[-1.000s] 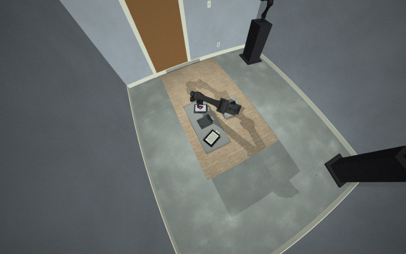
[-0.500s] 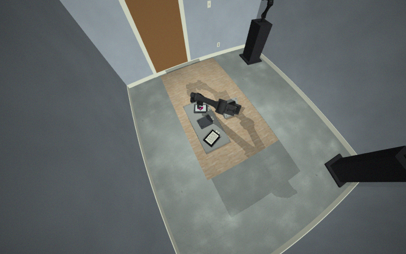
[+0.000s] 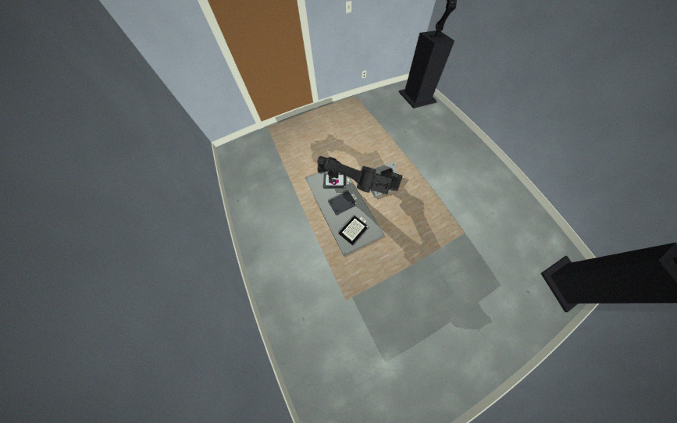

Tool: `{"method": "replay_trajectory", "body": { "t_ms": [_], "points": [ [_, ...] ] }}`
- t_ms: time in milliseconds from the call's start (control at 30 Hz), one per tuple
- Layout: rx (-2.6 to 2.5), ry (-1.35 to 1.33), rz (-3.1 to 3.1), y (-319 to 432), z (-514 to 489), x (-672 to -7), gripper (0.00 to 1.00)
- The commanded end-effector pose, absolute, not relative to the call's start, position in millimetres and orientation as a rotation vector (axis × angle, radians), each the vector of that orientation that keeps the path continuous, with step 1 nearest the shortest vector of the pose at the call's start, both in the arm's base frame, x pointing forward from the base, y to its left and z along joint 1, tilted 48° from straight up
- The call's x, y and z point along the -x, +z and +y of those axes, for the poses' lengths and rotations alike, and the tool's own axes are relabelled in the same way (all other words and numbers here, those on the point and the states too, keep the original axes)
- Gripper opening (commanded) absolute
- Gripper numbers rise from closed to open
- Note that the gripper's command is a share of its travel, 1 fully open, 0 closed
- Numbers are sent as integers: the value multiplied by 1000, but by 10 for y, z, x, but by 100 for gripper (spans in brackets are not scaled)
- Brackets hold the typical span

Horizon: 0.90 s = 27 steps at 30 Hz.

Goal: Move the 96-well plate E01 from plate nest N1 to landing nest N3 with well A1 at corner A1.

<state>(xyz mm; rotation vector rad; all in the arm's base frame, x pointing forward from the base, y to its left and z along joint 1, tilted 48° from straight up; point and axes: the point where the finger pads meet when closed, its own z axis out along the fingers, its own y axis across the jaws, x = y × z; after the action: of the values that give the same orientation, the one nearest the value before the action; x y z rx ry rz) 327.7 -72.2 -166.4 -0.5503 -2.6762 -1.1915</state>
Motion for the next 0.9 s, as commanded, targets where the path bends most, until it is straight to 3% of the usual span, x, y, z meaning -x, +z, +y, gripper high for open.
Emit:
{"method": "replay_trajectory", "body": {
  "t_ms": [0,633,667,867],
  "points": [
    [549,-1186,-2678,-1727,-655,-3295,100],
    [553,-1187,-2711,-1736,-708,-3396,100],
    [553,-1187,-2711,-1736,-708,-3396,0],
    [553,-1187,-2711,-1736,-708,-3396,0]
  ]
}}
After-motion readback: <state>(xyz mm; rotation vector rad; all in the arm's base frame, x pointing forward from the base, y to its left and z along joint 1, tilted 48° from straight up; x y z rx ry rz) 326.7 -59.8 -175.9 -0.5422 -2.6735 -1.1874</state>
